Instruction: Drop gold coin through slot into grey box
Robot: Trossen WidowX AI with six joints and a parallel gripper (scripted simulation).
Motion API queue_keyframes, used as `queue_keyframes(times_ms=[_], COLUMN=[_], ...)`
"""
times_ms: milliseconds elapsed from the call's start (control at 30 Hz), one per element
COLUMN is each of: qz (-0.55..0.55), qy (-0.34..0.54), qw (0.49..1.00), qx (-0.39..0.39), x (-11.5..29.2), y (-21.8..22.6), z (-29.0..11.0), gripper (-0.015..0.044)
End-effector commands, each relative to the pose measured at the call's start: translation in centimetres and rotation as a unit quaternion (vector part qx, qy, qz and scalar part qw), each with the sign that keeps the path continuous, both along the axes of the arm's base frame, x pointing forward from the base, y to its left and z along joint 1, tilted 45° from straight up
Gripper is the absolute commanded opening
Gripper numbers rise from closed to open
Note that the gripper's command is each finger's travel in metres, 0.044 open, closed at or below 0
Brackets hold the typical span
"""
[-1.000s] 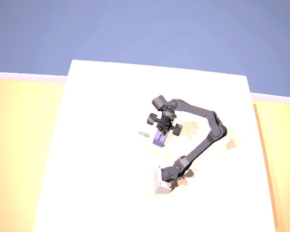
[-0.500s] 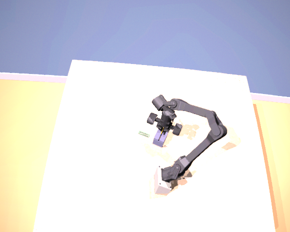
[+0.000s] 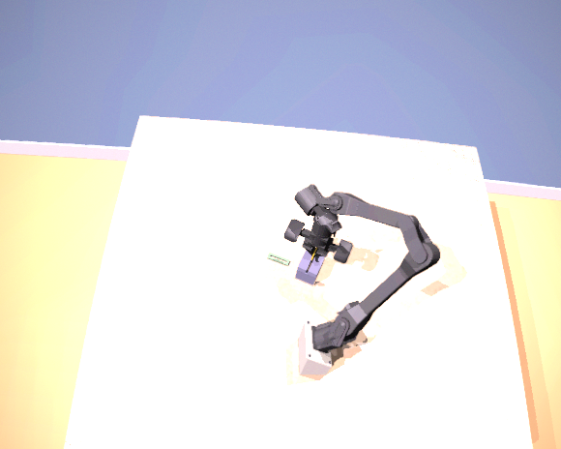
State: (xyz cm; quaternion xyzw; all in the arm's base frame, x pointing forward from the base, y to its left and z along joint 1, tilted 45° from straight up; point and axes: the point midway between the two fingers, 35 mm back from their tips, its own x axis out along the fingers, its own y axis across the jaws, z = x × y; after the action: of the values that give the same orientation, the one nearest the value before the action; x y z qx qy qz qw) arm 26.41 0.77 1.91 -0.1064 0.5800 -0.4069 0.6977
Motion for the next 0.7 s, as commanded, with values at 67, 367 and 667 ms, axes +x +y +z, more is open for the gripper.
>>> queue_keyframes(times_ms=[67, 367, 667], qz=[0.001, 0.000, 0.001], qy=[0.004, 0.003, 0.004], qw=[1.000, 1.000, 1.000], qx=[-0.003, -0.003, -0.003], x=[-0.17, -0.07, -0.21], y=[-0.33, -0.62, -0.86], z=[-0.28, -0.54, -0.80], gripper=[0.0000, 0.0000, 0.0000])
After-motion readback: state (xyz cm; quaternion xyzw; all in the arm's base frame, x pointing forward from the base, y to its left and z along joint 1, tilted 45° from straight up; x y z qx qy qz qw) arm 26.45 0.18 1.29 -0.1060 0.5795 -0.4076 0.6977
